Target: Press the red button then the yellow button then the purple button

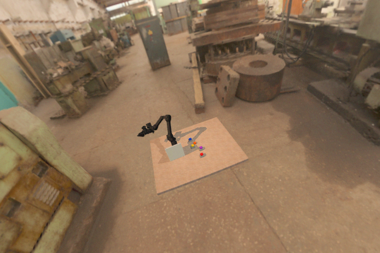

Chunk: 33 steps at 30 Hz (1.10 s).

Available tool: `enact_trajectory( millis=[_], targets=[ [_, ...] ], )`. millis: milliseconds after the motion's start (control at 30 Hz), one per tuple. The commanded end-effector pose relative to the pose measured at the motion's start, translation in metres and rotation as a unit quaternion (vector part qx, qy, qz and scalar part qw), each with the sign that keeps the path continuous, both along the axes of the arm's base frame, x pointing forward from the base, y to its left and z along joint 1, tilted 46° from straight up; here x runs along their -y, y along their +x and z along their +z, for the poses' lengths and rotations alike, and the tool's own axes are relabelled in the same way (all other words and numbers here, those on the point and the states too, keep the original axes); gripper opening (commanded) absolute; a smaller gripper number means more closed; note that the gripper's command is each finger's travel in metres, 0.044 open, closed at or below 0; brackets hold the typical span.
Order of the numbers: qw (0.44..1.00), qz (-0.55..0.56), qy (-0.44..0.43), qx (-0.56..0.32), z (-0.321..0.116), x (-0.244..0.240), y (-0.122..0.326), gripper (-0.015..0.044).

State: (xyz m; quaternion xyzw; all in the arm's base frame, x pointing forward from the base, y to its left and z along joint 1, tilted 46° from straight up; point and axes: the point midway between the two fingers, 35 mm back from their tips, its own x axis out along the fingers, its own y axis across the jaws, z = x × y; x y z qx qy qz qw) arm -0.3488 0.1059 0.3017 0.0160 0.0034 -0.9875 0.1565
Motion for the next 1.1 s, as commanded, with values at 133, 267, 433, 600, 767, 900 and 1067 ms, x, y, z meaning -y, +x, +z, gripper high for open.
enact_trajectory(
  millis=[133,267,433,600,767,900,1067],
  targets=[
    [0.998,-0.056,0.004,0.010,-0.006,-0.039,0.007,0.0400],
    [0.986,-0.167,0.013,0.023,-0.010,-0.112,0.037,0.0400],
    [0.957,-0.286,0.022,0.039,-0.013,-0.181,0.087,0.0400],
    [0.917,-0.394,0.026,0.059,-0.017,-0.236,0.151,0.0400],
    [0.865,-0.494,0.028,0.080,-0.022,-0.277,0.224,0.0400],
    [0.817,-0.568,0.026,0.099,-0.025,-0.297,0.288,0.0400],
    [0.748,-0.652,0.019,0.123,-0.031,-0.307,0.372,0.0400]
  ],
)
